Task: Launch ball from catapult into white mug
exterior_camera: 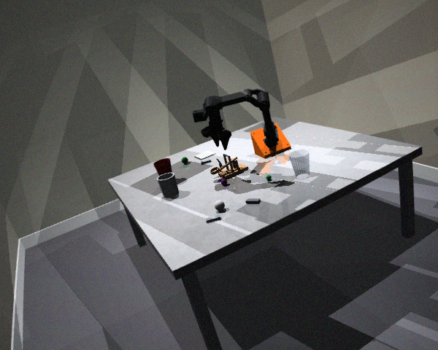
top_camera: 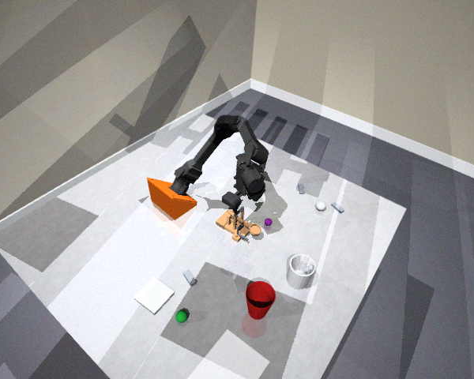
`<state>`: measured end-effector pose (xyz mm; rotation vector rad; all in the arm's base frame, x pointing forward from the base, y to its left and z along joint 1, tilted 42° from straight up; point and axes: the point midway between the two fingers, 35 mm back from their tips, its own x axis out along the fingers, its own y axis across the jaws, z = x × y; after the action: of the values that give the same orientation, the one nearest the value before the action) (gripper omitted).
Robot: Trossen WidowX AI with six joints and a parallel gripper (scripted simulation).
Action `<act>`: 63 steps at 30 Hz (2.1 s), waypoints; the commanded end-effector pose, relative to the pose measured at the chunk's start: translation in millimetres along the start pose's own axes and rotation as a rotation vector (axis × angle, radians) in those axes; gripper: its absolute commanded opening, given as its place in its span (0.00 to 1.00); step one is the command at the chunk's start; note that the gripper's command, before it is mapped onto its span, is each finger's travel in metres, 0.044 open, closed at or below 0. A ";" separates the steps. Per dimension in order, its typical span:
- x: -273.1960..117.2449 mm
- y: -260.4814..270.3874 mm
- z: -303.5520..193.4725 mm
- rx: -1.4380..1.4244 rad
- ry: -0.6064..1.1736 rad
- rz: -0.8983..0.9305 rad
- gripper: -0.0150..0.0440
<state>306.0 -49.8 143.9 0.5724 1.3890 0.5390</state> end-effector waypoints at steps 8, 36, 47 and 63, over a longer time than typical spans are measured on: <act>18.7 -0.5 -60.0 -0.041 0.038 0.012 1.00; 85.9 -1.0 -60.8 -0.041 0.036 0.010 1.00; 103.6 -0.2 -62.0 -0.041 0.036 0.011 1.00; 113.8 0.2 -61.4 -0.048 0.030 0.008 0.96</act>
<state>257.1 28.8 53.4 0.5333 1.3995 0.5881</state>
